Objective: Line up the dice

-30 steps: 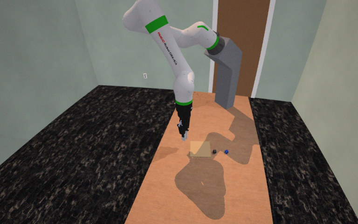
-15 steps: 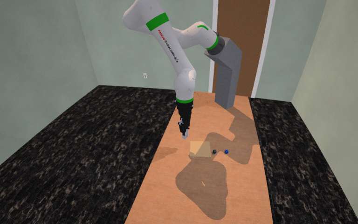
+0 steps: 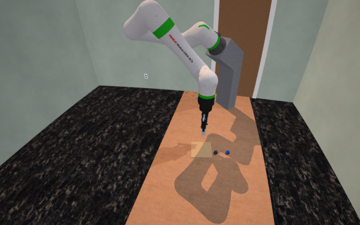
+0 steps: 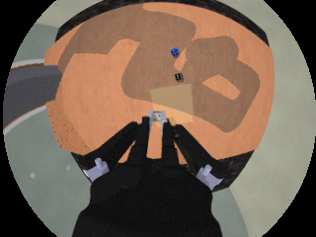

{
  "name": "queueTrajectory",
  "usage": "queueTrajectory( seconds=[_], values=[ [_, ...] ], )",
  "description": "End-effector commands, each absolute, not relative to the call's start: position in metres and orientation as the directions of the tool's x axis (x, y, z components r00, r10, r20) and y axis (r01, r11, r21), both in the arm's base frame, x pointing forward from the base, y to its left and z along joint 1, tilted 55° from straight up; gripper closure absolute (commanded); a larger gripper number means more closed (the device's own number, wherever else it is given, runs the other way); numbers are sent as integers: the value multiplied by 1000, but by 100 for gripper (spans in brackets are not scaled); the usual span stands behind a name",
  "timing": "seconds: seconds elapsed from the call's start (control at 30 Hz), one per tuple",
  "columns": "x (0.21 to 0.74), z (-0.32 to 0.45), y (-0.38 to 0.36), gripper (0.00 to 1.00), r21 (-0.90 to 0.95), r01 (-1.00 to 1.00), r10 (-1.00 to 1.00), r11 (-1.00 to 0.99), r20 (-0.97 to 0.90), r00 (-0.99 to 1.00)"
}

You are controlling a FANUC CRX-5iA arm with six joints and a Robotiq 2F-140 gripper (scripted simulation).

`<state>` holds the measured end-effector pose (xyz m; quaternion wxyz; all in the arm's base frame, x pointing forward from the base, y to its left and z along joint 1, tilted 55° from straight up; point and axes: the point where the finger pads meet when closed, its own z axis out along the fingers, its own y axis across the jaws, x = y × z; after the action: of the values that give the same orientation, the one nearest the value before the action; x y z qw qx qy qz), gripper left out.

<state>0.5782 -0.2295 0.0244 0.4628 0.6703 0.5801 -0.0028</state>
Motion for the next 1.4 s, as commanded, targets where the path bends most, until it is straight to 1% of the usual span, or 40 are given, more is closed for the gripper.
queueTrajectory(
  seconds=[0.0, 0.47, 0.97, 1.37],
  values=[
    [578, 24, -229, 91, 617, 780, 775, 102, -541, 327],
    [584, 19, -235, 91, 618, 780, 776, 99, -538, 328],
    [620, -19, -276, 91, 618, 780, 776, 99, -538, 328],
    [631, -31, -288, 91, 618, 780, 776, 99, -538, 328]
  ],
)
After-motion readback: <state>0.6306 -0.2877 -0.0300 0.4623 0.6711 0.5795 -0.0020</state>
